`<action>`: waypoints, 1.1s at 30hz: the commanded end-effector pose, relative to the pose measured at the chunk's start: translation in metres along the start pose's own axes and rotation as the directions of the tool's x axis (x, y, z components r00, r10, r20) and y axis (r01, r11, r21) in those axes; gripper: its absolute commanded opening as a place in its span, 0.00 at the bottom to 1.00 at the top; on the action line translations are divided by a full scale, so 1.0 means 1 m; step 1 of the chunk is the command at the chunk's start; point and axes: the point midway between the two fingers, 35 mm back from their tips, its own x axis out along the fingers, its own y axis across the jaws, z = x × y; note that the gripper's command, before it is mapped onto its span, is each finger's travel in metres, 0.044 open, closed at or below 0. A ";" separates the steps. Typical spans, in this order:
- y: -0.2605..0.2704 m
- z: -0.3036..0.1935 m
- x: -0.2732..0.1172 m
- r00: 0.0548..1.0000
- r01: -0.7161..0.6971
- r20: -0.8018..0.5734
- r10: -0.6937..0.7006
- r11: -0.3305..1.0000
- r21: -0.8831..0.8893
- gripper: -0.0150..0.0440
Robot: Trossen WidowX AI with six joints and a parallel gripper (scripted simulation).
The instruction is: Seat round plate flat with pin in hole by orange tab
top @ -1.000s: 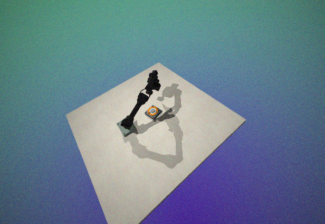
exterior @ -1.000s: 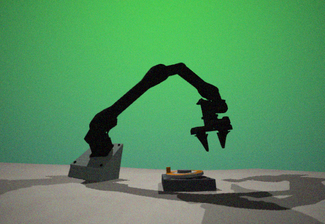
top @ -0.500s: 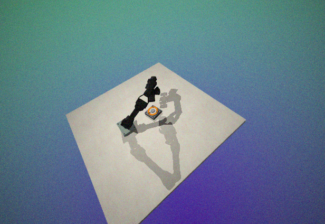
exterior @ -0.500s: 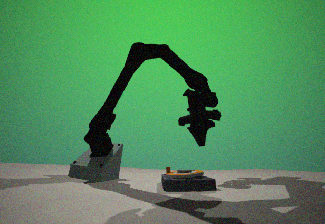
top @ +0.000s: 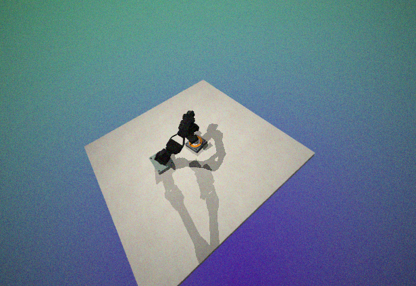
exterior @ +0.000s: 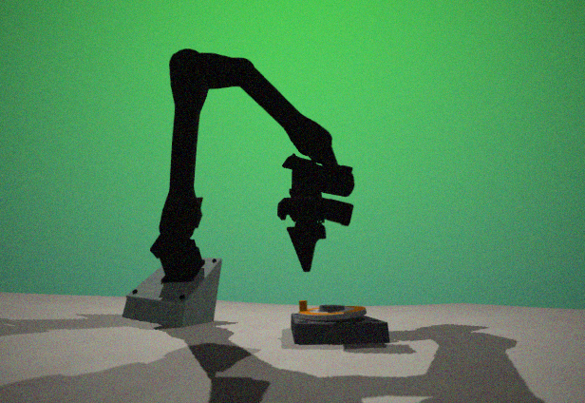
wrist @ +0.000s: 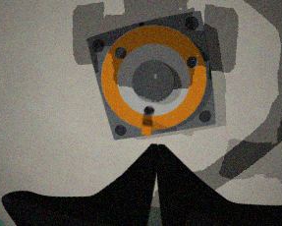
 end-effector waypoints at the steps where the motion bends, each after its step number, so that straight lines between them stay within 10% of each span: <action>1: -0.009 -0.010 0.005 1.000 0.024 -0.005 -0.025 0.999 -0.044 0.25; 33: 0.012 -0.014 0.054 1.000 0.025 -0.004 -0.025 0.999 -0.043 0.25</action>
